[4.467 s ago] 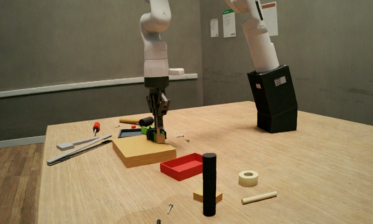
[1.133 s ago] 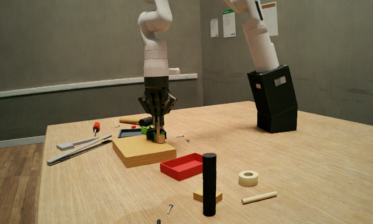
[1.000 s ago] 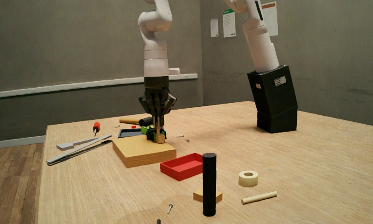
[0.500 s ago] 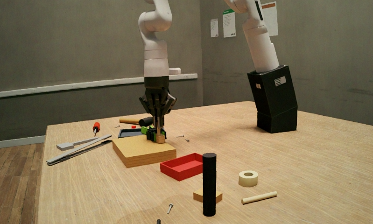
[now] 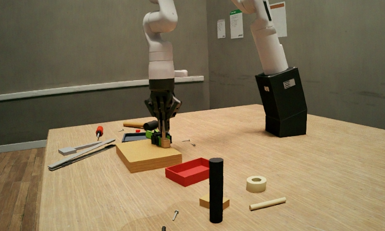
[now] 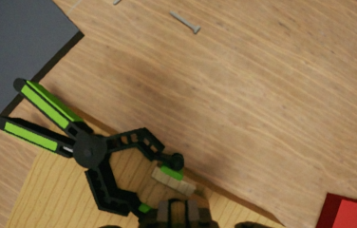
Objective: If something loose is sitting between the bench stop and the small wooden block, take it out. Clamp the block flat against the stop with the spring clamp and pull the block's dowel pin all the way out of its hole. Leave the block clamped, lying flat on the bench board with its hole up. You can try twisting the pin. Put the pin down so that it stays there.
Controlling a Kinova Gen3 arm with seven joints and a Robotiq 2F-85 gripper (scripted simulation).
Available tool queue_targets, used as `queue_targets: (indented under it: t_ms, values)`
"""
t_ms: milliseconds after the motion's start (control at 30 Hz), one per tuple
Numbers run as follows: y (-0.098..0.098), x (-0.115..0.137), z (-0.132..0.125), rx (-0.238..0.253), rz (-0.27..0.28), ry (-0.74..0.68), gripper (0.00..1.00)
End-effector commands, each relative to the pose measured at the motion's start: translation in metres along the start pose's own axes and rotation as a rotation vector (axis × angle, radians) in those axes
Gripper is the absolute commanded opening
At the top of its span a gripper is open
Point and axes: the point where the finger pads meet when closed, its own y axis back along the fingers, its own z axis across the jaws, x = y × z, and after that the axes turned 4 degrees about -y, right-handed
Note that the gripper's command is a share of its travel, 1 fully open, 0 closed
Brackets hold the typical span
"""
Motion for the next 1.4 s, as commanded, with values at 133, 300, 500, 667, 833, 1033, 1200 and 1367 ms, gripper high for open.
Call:
queue_targets:
  t_ms: [133,300,500,667,833,1033,1200,1367]
  values:
    - [0.0017,0.0017,-0.001,0.004,0.003,-0.045,0.1]
    - [0.0017,0.0016,-0.001,0.004,0.003,-0.065,0.1]
    - [0.0017,0.0016,-0.001,0.004,0.003,-0.081,0.1]
    - [0.0017,0.0016,-0.001,0.004,0.003,-0.1,0.1]
    - [0.0017,0.0016,-0.001,0.004,0.003,-0.117,0.1]
    - [0.0018,0.0015,-0.001,0.004,0.003,-0.131,0.1]
    - [0.0018,0.0015,-0.001,0.004,0.003,-0.147,0.1]
    - [0.0018,0.0015,-0.001,0.004,0.003,-0.163,0.1]
